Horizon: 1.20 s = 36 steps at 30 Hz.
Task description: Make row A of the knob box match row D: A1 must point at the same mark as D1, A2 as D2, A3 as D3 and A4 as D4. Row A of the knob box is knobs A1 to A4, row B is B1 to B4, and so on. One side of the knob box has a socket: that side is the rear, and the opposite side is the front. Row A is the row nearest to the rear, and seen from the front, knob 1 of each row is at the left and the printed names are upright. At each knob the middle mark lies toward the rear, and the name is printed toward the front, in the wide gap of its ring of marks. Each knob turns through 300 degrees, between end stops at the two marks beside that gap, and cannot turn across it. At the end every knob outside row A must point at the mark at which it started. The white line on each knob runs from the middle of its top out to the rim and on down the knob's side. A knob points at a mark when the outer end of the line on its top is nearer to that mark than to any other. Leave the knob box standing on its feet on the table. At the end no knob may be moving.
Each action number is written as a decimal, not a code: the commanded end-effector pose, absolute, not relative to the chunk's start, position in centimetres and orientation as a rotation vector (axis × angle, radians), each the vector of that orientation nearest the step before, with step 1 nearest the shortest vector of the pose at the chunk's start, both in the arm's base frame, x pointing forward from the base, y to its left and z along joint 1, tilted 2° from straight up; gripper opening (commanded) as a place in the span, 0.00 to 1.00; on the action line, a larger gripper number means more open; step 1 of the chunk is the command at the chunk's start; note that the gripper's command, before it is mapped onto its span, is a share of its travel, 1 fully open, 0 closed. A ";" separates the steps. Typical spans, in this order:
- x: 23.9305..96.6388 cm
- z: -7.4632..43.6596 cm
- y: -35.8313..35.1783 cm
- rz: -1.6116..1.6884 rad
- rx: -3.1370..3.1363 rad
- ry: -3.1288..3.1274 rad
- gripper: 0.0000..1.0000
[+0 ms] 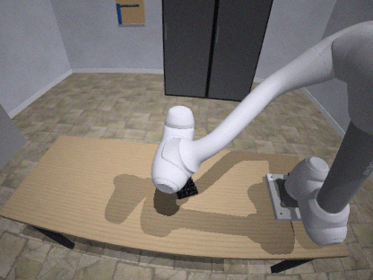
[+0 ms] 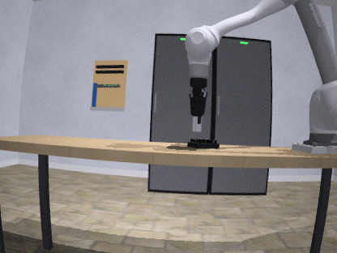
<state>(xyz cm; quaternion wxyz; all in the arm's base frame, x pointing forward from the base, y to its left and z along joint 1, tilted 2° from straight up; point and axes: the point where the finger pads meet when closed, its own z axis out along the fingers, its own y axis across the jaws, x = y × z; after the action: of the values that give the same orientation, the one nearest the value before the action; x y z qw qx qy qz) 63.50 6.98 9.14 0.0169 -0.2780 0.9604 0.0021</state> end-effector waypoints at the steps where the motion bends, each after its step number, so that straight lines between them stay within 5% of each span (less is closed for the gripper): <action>1: 63.3 8.2 7.1 0.005 -0.864 2.988 0.12; 36: 63.4 6.3 7.1 0.005 -0.864 2.988 0.12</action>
<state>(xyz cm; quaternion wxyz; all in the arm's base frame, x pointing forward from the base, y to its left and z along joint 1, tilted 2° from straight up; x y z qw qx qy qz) 63.60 7.02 6.70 0.0168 -0.2781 0.9604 0.0019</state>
